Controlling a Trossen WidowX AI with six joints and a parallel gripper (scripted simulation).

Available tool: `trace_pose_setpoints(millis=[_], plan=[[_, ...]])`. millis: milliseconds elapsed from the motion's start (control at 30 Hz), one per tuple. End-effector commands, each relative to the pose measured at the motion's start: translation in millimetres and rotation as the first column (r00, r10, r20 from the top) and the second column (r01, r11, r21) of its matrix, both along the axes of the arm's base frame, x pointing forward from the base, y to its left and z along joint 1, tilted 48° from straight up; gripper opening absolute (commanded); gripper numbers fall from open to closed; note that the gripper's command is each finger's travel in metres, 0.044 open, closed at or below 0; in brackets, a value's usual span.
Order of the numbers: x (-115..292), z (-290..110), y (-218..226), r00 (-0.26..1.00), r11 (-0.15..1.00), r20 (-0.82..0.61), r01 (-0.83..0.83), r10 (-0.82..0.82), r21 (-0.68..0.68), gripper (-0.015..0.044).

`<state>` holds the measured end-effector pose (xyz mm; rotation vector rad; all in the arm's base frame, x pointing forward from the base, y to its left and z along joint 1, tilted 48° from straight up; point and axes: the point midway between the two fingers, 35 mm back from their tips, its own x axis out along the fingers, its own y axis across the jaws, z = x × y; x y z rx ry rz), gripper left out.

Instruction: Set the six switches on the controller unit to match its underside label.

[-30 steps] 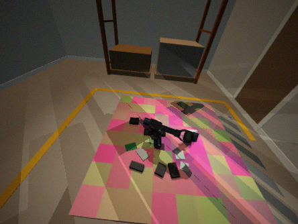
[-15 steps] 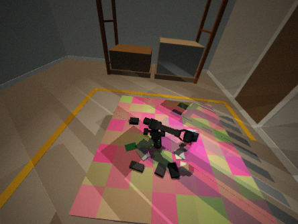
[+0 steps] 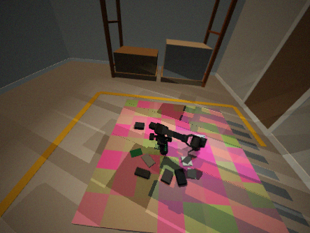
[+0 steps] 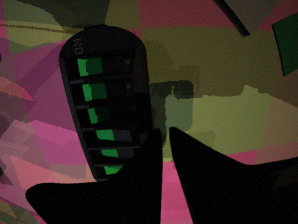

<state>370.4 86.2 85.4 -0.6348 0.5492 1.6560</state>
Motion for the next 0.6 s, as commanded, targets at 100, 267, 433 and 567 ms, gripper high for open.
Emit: trace_pose_setpoints(millis=[100, 267, 433, 567], plan=[[6, 30, -34, 1.000, 1.000, 0.007, -0.001, 0.001, -0.003, 0.0184], [6, 31, -35, 1.000, 1.000, 0.007, -0.001, 0.001, -0.003, 0.0315], [6, 31, -35, 1.000, 1.000, 0.007, -0.001, 0.001, -0.003, 0.0184], [6, 31, -35, 1.000, 1.000, 0.007, -0.001, 0.001, -0.003, 0.0079]])
